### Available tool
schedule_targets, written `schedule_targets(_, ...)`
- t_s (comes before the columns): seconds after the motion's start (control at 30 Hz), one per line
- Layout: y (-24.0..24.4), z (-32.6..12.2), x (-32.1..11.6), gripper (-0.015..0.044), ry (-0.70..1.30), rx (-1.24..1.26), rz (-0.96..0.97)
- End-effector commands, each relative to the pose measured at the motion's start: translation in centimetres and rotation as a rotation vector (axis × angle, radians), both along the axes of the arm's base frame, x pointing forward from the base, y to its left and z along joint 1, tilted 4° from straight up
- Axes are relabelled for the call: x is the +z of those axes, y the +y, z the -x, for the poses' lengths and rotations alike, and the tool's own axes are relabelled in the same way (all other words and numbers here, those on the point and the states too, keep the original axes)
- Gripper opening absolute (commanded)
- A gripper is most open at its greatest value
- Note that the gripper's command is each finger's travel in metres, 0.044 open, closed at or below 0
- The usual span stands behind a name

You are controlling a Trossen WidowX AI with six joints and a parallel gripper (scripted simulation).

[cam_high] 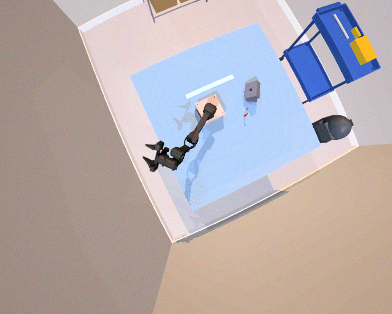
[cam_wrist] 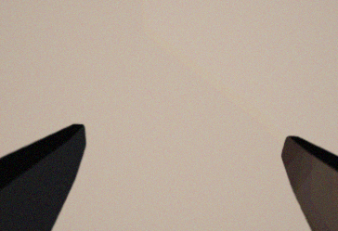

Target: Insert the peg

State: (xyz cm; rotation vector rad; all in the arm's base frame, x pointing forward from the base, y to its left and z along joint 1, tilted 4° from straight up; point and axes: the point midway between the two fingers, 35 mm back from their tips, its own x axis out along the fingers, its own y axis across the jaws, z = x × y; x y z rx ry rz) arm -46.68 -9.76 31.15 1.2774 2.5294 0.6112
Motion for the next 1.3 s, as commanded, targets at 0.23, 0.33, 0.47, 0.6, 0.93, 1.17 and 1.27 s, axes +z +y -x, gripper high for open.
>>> schedule_targets(0.23, 3.4, -0.3, 3.9, 0.0440, 0.146, 0.019, 0.098)
schedule_targets(0.33, 4.5, -0.9, 6.2, 0.0440, 0.246, 0.027, 0.151)
schedule_targets(0.47, 6.3, -2.0, 9.4, 0.0440, 0.390, 0.039, 0.219)
schedule_targets(0.6, 8.1, -3.5, 12.6, 0.0440, 0.536, 0.053, 0.278)
schedule_targets(0.93, 10.5, -7.2, 19.3, 0.0440, 0.869, 0.153, 0.407)
schedule_targets(1.17, 13.4, -12.2, 24.6, 0.0440, 1.144, 0.199, 0.464)
schedule_targets(1.27, 14.6, -14.7, 26.6, 0.0440, 1.263, 0.222, 0.479)
